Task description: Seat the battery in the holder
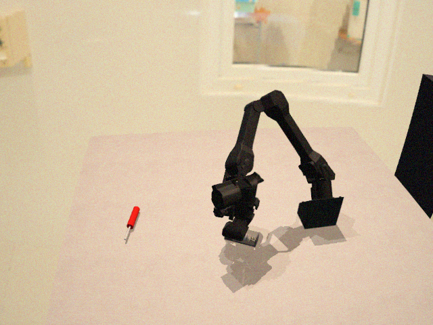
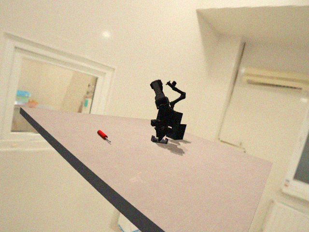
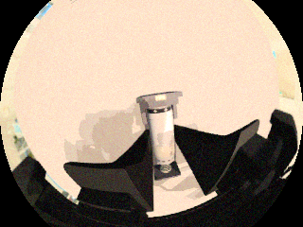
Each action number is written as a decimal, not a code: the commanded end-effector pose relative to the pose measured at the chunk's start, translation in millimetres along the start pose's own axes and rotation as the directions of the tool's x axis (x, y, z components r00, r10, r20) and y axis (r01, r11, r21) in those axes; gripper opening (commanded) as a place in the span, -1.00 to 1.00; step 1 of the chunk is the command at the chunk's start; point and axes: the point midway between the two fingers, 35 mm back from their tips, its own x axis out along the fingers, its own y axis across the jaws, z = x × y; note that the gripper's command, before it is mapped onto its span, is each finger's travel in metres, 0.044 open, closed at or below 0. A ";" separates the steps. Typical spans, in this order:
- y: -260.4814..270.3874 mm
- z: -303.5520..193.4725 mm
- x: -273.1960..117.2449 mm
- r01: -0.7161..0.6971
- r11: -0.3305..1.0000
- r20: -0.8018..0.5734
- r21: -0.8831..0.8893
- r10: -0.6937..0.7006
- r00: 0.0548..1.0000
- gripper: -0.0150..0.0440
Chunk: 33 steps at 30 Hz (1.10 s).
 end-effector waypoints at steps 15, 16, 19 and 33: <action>0.1 0.1 -13.6 0.004 1.000 0.002 -0.008 -0.004 1.000 0.20; 0.8 0.6 -18.1 0.003 1.000 0.001 -0.007 -0.003 1.000 0.29; 3.7 2.8 -44.8 -0.001 1.000 -0.001 -0.005 0.001 1.000 0.56; 3.5 3.1 -89.1 -0.003 1.000 -0.003 0.000 0.003 1.000 1.00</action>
